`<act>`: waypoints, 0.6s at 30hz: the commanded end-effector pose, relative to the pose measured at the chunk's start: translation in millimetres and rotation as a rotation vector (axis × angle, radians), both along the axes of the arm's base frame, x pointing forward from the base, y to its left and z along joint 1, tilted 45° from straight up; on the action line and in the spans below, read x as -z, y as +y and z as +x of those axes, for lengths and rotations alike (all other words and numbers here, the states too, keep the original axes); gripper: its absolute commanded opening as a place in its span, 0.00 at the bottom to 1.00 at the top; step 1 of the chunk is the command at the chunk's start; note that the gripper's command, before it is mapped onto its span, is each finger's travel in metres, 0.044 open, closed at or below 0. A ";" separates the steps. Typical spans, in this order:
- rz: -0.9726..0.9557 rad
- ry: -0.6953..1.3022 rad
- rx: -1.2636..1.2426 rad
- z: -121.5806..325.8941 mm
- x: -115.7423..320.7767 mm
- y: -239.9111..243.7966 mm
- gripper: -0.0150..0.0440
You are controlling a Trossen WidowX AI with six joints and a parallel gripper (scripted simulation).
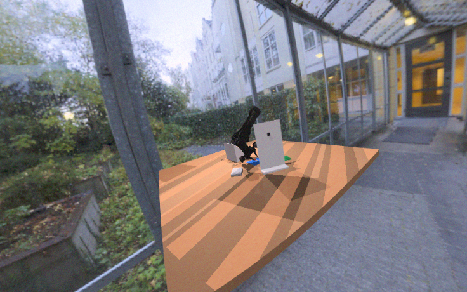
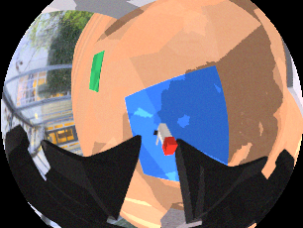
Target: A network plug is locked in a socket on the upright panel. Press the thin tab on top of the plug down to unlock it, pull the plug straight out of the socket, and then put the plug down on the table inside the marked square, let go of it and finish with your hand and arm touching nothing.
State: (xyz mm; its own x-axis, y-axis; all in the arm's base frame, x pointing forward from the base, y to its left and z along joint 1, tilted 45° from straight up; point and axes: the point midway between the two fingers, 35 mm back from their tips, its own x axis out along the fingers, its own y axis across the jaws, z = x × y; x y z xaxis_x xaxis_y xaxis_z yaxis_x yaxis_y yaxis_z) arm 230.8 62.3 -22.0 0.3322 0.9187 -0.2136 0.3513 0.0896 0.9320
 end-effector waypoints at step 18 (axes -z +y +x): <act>-0.012 0.006 0.002 -4.1 1.2 -10.1 0.52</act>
State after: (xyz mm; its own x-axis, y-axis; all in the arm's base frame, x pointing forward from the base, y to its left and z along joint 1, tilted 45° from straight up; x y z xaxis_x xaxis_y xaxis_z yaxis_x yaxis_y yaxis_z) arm 227.3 54.0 -22.1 0.3348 0.9155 -0.2230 0.3548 0.0968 0.9299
